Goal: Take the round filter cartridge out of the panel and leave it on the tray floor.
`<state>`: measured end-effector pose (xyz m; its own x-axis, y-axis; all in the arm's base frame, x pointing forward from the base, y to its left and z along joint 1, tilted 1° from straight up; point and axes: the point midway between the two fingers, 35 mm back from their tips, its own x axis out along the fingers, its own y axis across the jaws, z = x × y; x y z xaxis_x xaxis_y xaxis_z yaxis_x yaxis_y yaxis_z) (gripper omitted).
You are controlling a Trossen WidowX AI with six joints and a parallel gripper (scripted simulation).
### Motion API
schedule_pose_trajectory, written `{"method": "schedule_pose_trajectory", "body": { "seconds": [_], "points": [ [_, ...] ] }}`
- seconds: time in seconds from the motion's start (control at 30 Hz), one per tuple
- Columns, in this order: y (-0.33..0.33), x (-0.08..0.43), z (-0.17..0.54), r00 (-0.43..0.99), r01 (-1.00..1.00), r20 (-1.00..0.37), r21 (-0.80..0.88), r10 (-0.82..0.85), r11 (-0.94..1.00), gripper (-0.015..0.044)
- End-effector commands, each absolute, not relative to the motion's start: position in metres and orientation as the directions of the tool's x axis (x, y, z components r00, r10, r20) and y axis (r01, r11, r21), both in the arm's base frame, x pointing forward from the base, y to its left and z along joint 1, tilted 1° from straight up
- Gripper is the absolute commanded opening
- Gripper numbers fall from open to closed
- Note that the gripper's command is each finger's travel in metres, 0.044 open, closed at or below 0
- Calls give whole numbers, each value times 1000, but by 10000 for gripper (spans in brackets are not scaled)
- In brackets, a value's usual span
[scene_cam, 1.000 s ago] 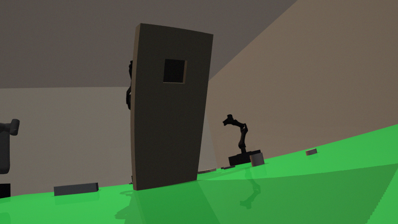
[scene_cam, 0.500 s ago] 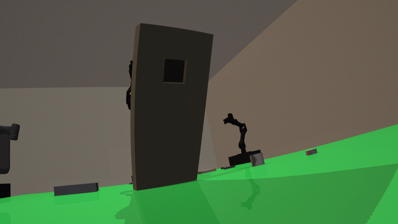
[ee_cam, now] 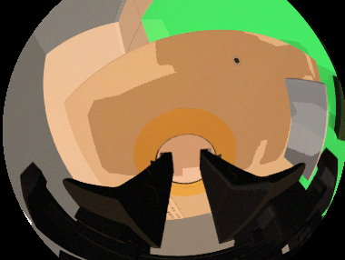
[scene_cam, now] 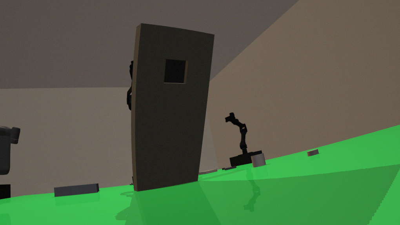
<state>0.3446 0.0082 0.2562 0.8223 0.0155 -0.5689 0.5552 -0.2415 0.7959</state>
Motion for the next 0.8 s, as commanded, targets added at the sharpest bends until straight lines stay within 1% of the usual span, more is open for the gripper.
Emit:
{"method": "schedule_pose_trajectory", "body": {
  "seconds": [0.0, 0.5, 0.77],
  "points": [
    [9, 351, 254, 825, 552, -564, 800, 18, -236, 0],
    [9, 351, 254, 825, 552, -564, 800, 18, -236, 0],
    [8, 311, 283, 822, 556, -569, 796, 17, -238, 0]
  ]
}}
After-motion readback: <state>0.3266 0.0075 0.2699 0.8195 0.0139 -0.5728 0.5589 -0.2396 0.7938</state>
